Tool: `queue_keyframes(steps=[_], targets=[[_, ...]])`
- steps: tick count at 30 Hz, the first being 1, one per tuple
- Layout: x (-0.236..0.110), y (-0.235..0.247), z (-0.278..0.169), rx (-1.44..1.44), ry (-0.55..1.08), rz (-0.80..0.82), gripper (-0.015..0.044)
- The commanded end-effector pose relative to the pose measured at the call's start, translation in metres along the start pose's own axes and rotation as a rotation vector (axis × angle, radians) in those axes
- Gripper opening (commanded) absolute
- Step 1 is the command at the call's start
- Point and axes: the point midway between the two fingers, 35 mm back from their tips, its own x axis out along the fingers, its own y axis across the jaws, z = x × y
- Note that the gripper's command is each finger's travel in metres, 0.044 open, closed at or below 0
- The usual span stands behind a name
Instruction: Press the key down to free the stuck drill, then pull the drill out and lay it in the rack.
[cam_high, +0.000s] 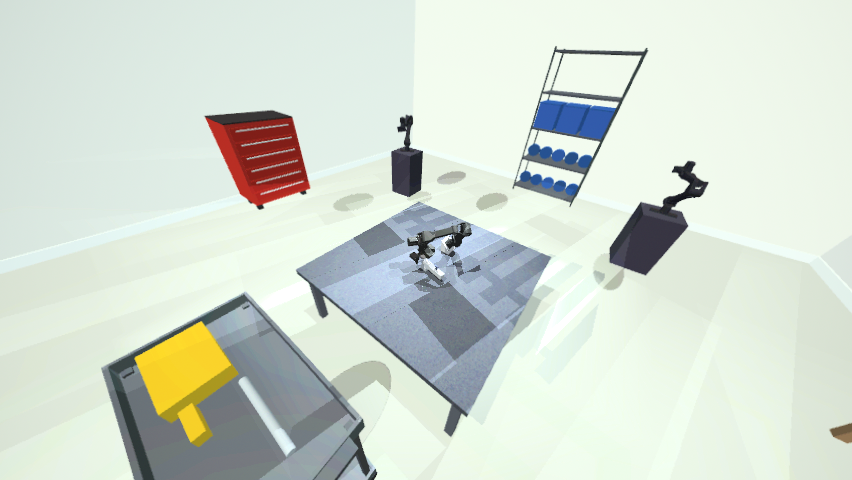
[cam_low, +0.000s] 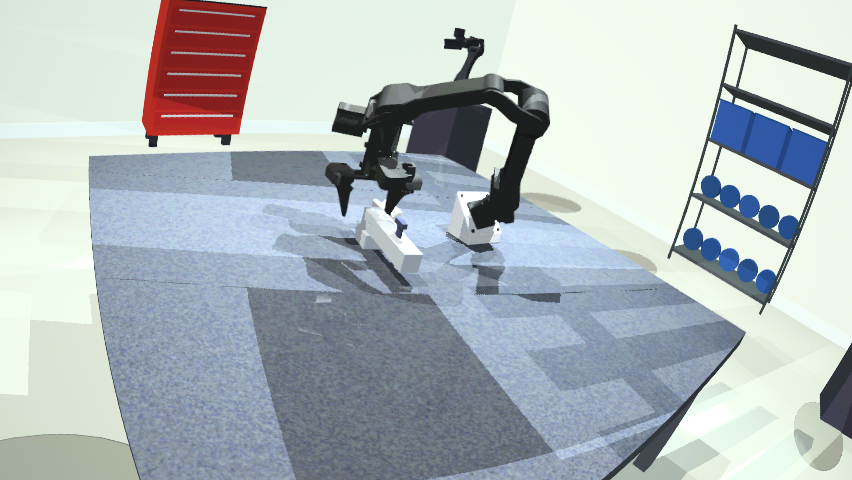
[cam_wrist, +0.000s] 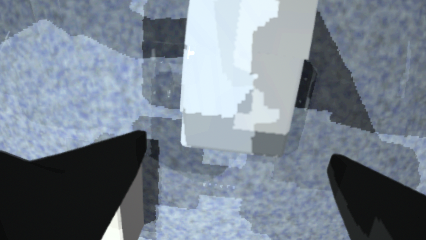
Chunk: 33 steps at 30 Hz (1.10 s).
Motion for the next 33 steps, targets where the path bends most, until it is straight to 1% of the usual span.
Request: queue_keyframes(steps=[1,15,21,33], targets=[[0.007,0.003,0.005,0.005,-0.006,0.006,0.044],[0.023,0.005,0.022,0.003,-0.011,0.009,0.044],[0.025,0.006,0.023,0.003,-0.012,0.009,0.044],[0.023,0.003,0.022,-0.004,-0.007,0.004,0.0125]])
